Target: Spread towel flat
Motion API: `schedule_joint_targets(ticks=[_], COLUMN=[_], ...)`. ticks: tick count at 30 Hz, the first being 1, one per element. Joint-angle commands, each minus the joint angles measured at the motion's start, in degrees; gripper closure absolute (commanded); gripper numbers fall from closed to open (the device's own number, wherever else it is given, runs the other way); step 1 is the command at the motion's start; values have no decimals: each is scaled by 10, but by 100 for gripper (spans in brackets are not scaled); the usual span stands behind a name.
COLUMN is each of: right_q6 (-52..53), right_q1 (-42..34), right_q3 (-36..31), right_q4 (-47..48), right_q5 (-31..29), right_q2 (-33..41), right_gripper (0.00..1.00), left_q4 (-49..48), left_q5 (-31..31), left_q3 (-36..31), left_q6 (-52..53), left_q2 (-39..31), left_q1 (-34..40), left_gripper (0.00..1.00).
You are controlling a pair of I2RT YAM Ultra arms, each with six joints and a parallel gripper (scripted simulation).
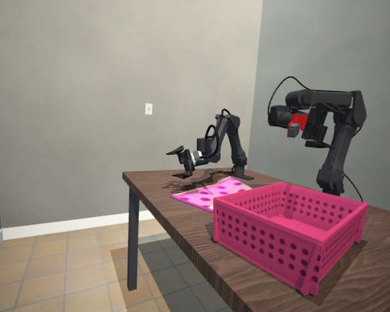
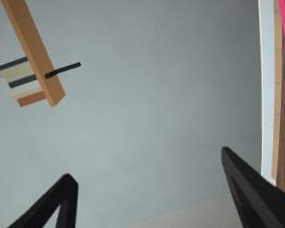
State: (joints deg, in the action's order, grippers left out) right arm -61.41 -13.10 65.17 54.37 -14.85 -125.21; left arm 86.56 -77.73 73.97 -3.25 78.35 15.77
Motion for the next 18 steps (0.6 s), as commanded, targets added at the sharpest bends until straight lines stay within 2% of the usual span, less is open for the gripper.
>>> schedule_joint_targets(ticks=[1, 17, 18], right_q6=[3, 3, 55], right_q1=[0, 0, 8], right_q3=[7, 7, -18], right_q4=[5, 5, -14], right_q5=[0, 0, 18], right_q2=[13, 13, 40], right_gripper=[0, 0, 0], left_q4=[-2, -2, -34], left_q5=[-11, -11, 41], left_q3=[5, 5, -12], left_q6=[-5, -5, -26], left_q2=[-5, -5, -8], left_q1=[0, 0, 11], left_gripper=[0, 0, 0])
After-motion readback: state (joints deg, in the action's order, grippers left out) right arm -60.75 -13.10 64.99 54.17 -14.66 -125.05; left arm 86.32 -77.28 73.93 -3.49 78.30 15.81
